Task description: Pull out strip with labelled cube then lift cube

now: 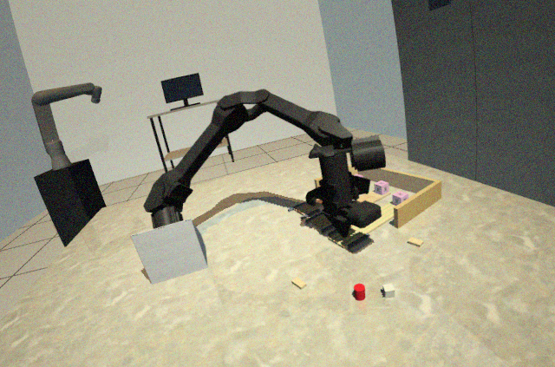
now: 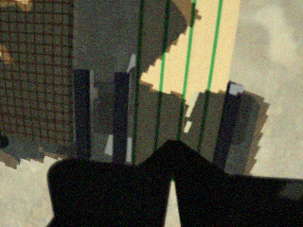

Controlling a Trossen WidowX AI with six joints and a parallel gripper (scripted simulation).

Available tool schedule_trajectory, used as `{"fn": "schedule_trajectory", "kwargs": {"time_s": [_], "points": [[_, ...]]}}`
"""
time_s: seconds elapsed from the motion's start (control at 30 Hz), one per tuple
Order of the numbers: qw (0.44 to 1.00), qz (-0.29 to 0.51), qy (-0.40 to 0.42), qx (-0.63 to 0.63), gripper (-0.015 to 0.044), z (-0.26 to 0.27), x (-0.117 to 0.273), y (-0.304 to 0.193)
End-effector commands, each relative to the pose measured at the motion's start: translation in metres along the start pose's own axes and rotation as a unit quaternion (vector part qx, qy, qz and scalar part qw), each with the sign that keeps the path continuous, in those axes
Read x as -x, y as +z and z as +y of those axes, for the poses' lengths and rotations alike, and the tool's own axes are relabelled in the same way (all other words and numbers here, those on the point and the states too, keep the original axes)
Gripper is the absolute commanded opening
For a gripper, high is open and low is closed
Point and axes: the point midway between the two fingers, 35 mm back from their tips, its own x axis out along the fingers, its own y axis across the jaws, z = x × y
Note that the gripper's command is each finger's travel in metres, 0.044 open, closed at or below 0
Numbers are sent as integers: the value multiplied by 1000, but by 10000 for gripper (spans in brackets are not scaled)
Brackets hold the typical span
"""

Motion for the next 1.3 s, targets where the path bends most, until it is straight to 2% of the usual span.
{"fn": "schedule_trajectory", "kwargs": {"time_s": [0.0,1.27], "points": [[1000,12,3,-2,0,2,-6,-13],[1000,13,3,-3,0,2,-6,-70]]}}
